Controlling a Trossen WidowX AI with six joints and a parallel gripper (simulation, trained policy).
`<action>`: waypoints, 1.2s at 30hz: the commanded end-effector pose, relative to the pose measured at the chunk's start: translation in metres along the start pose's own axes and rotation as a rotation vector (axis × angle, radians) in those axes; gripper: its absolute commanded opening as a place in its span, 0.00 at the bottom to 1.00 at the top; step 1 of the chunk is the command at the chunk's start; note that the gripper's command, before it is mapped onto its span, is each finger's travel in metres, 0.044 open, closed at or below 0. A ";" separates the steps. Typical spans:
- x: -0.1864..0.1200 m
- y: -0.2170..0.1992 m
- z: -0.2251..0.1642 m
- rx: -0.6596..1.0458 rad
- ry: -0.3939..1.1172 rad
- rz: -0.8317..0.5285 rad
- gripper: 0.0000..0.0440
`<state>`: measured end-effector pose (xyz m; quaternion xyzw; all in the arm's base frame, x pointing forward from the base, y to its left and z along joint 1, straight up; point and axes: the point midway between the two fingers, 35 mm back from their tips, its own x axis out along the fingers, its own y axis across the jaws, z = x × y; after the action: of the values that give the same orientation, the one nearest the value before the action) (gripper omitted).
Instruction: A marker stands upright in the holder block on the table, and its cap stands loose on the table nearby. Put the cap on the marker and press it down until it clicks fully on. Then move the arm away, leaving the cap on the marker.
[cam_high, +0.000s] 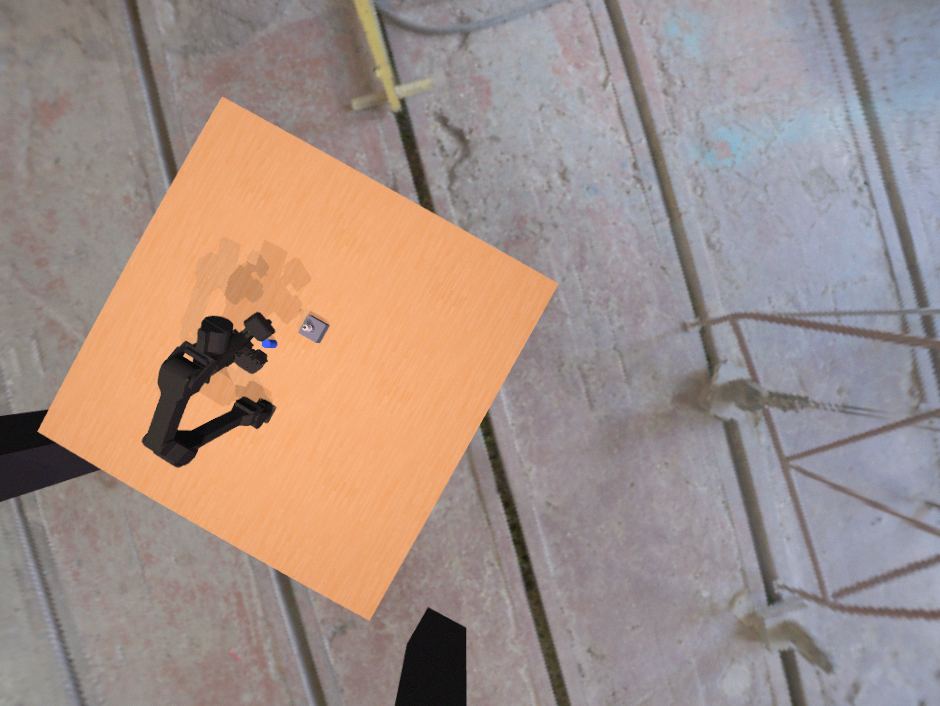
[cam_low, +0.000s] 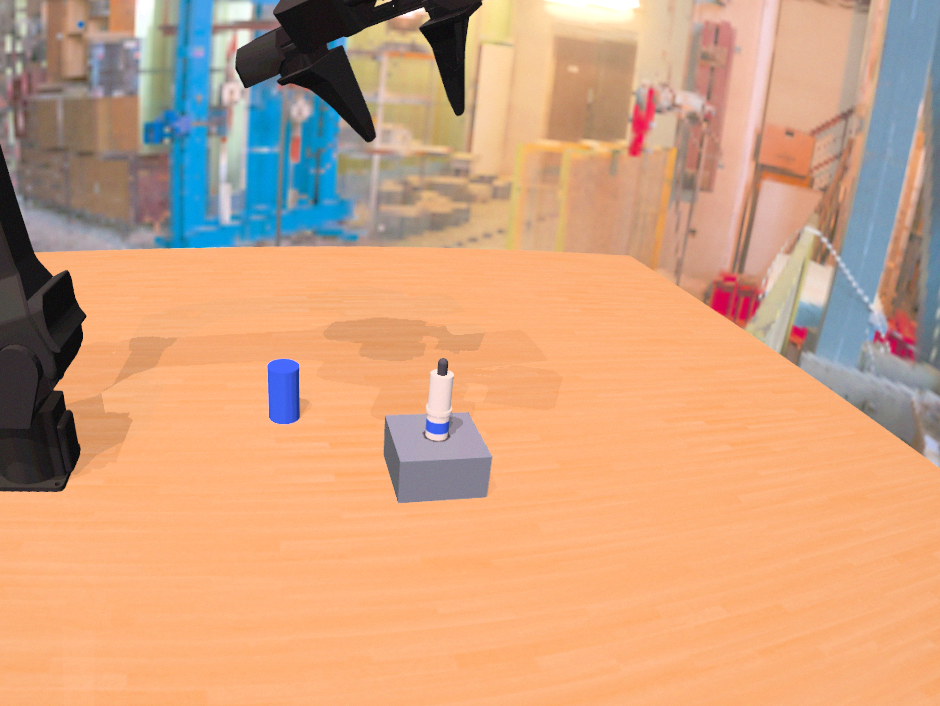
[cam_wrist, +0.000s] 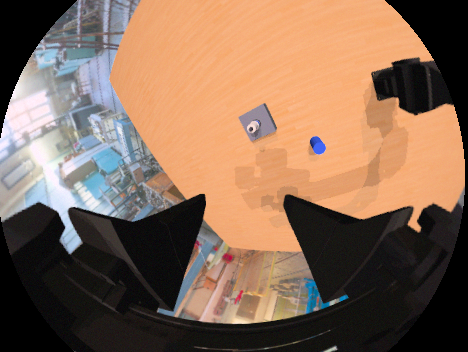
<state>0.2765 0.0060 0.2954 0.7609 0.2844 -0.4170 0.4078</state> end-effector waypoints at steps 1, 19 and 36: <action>0.011 -0.006 0.000 -0.003 -0.027 -0.043 0.72; 0.043 -0.027 -0.004 -0.042 -0.106 -0.190 0.73; 0.067 -0.048 -0.001 -0.072 -0.194 -0.308 0.73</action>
<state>0.2748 0.0366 0.2275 0.6616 0.3675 -0.5215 0.3940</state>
